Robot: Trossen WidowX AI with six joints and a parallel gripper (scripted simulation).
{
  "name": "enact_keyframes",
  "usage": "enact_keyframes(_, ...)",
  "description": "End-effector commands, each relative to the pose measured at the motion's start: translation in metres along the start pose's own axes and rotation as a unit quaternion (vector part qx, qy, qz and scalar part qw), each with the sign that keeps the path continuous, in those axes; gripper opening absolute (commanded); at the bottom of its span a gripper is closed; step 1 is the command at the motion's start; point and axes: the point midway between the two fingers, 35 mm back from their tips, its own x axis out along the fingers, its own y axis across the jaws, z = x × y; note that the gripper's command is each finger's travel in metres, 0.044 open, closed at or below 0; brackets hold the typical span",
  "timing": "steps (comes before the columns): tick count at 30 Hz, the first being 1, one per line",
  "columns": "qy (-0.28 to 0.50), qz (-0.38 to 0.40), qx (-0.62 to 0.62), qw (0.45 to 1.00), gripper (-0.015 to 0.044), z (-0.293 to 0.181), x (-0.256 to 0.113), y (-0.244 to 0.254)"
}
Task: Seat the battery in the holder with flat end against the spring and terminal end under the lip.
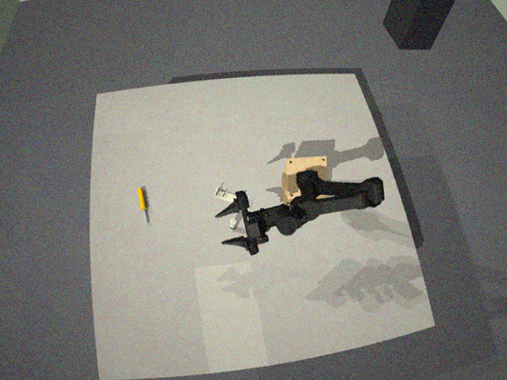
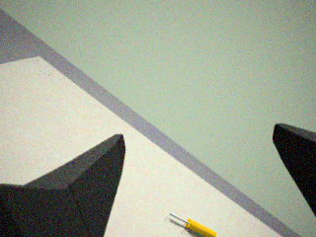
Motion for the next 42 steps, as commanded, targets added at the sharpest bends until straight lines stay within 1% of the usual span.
enact_keyframes(1,0.007,0.002,-0.004,1.000,0.0374,-0.002,0.002,0.000)
enact_keyframes(2,0.027,0.006,-0.015,1.000,0.0347,-0.010,0.006,0.000)
enact_keyframes(4,0.100,0.029,-0.054,0.993,0.0295,-0.038,0.020,0.000)
enact_keyframes(8,0.249,0.100,-0.112,0.957,0.0190,-0.101,0.034,-0.002)
enact_keyframes(12,0.371,0.191,-0.127,0.900,0.0085,-0.157,0.031,-0.004)
enact_keyframes(15,0.440,0.265,-0.111,0.851,0.0006,-0.190,0.021,-0.003)
enact_keyframes(19,0.497,0.364,-0.057,0.786,0.0000,-0.221,0.004,-0.002)
enact_keyframes(21,0.511,0.408,-0.018,0.756,0.0000,-0.230,-0.004,-0.001)
enact_keyframes(23,0.515,0.434,0.011,0.739,0.0000,-0.234,-0.009,0.000)
enact_keyframes(33,0.516,0.437,0.015,0.737,0.0000,-0.236,-0.009,0.001)
enact_keyframes(42,0.514,0.438,0.016,0.737,0.0000,-0.292,-0.003,0.052)
